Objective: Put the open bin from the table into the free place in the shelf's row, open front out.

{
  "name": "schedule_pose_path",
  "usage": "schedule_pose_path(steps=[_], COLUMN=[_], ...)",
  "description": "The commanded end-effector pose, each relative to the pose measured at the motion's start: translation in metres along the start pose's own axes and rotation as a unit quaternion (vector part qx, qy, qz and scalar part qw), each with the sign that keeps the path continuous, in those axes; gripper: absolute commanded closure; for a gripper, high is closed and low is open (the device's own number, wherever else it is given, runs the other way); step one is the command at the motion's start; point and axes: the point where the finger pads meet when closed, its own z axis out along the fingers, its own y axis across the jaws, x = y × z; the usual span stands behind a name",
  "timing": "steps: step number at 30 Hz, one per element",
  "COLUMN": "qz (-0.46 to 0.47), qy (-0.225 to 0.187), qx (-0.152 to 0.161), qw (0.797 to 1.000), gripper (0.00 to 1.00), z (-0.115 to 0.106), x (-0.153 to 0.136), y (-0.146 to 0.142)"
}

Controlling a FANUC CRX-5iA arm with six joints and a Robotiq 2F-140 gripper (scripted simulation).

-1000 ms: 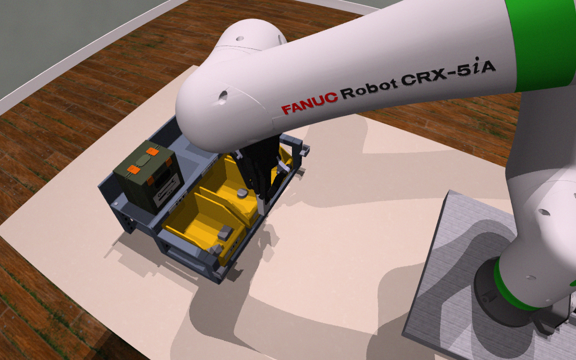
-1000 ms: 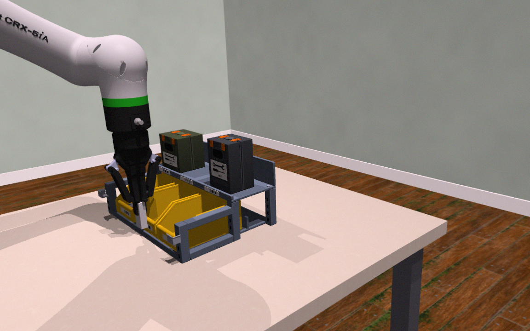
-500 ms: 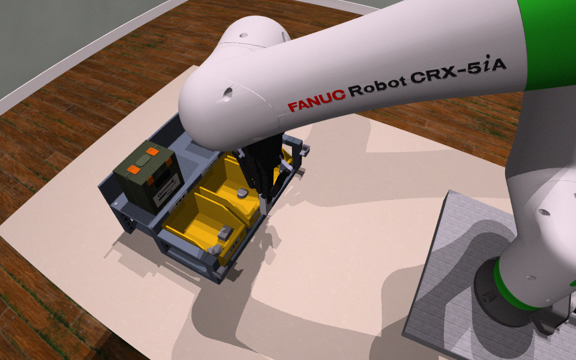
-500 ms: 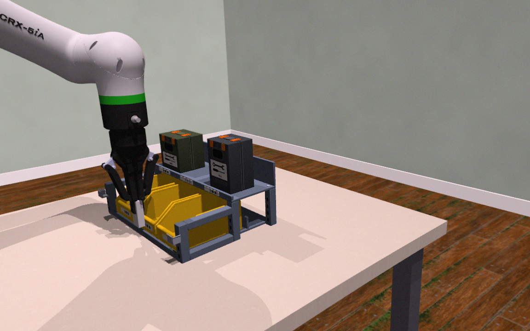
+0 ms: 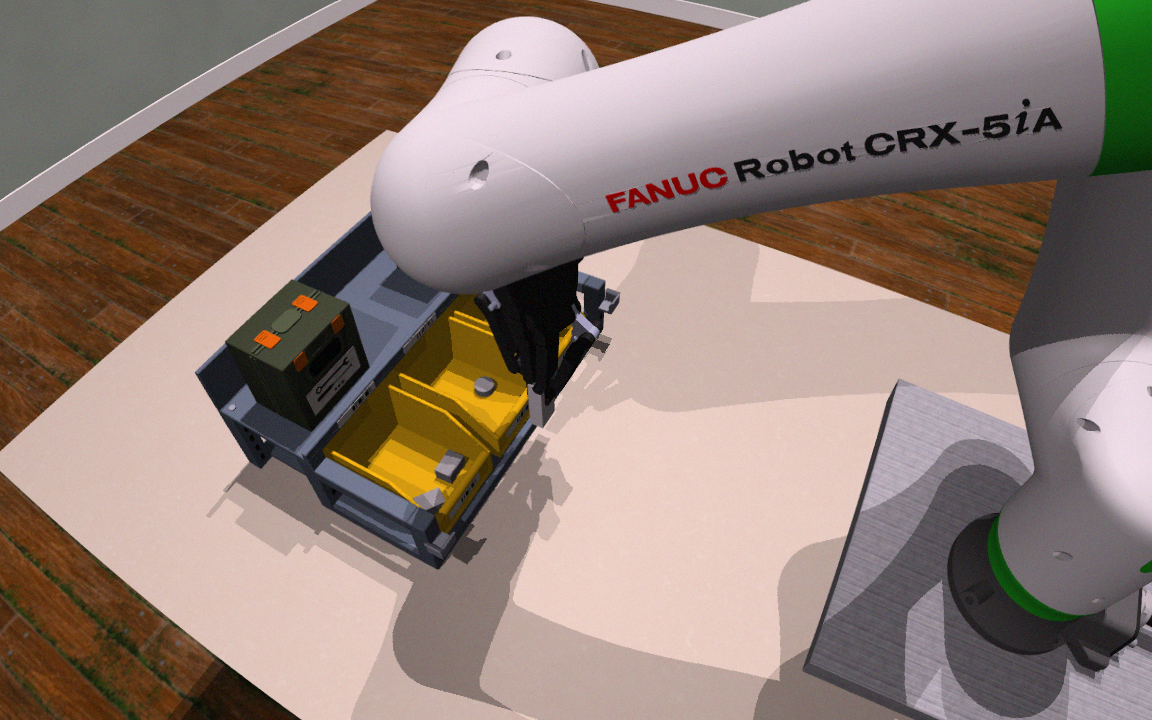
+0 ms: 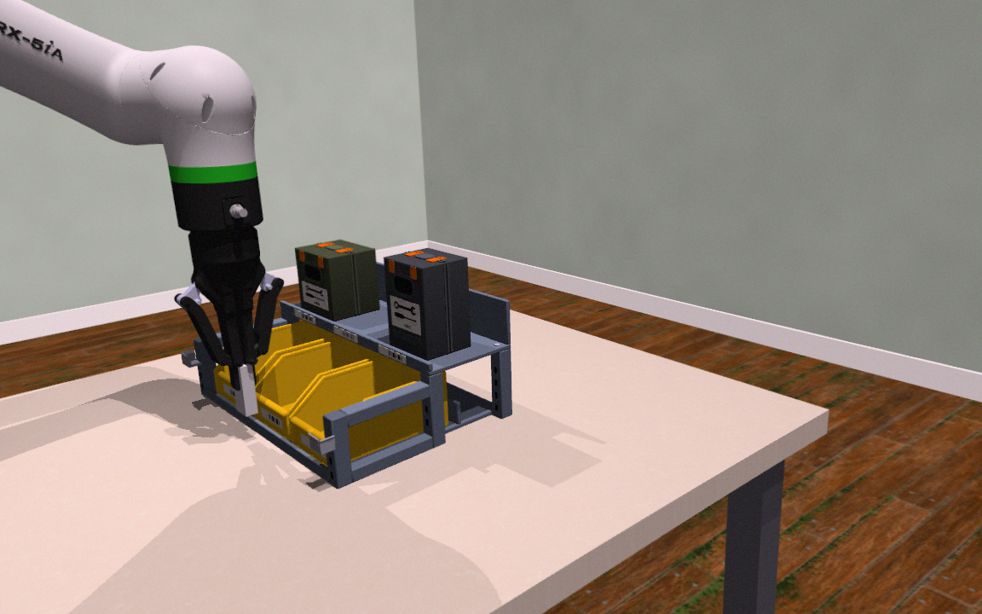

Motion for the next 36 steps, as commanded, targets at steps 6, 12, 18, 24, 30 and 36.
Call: schedule_pose_path(steps=[6, 12, 18, 24, 30, 36], qz=[0.000, 0.000, 0.000, 0.000, 0.000, 0.000], qy=[0.000, 0.000, 0.000, 0.000, 0.000, 0.000], qx=[0.000, 0.000, 0.000, 0.000, 0.000, 0.000], qw=[1.000, 1.000, 1.000, 1.000, 1.000, 1.000], gripper=[1.00, 1.00, 1.00, 1.00, 1.00, 1.00], z=[-0.002, -0.010, -0.022, -0.044, -0.058, -0.061], x=[0.000, 0.000, 0.000, 0.000, 0.000, 0.000], y=[-0.001, -0.001, -0.001, -0.001, -0.001, -0.001])
